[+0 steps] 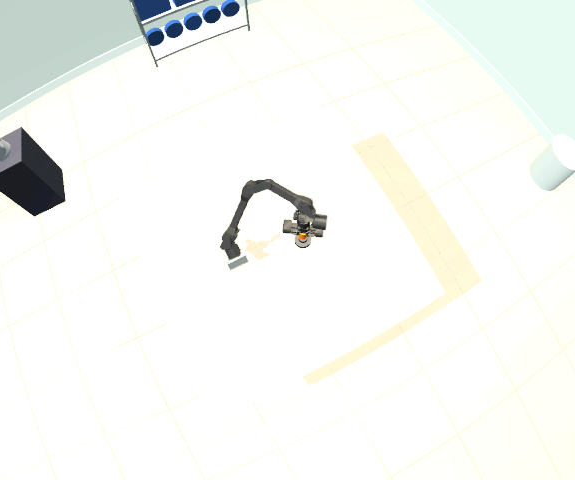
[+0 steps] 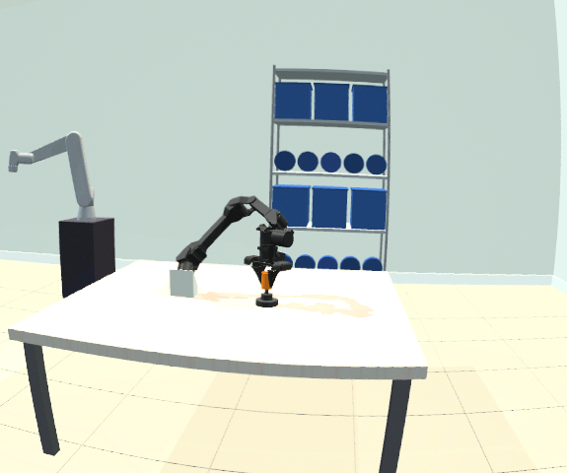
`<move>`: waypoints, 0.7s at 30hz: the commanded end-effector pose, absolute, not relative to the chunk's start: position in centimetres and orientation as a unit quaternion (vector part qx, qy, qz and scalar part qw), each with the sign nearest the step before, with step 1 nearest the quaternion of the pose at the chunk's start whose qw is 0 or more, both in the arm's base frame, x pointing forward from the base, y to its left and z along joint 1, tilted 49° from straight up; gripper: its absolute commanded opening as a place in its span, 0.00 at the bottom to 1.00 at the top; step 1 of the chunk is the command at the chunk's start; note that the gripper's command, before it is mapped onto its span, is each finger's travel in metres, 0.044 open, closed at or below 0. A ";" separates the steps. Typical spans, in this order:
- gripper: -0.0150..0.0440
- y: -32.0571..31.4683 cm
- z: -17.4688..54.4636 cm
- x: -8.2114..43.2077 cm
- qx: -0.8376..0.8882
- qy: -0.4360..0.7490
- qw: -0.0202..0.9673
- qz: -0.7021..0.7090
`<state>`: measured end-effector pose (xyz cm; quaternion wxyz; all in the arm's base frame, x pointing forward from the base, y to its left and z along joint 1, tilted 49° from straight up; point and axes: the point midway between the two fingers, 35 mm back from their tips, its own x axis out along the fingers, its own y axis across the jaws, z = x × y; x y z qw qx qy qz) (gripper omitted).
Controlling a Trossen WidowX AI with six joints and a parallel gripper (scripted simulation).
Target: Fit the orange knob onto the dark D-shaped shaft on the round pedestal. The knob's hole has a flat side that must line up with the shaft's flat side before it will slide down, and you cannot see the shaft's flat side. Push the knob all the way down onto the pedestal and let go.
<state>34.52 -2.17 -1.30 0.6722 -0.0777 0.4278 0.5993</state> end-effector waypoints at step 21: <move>0.25 -2.7 -1.3 34.5 -0.137 0.373 0.665 0.633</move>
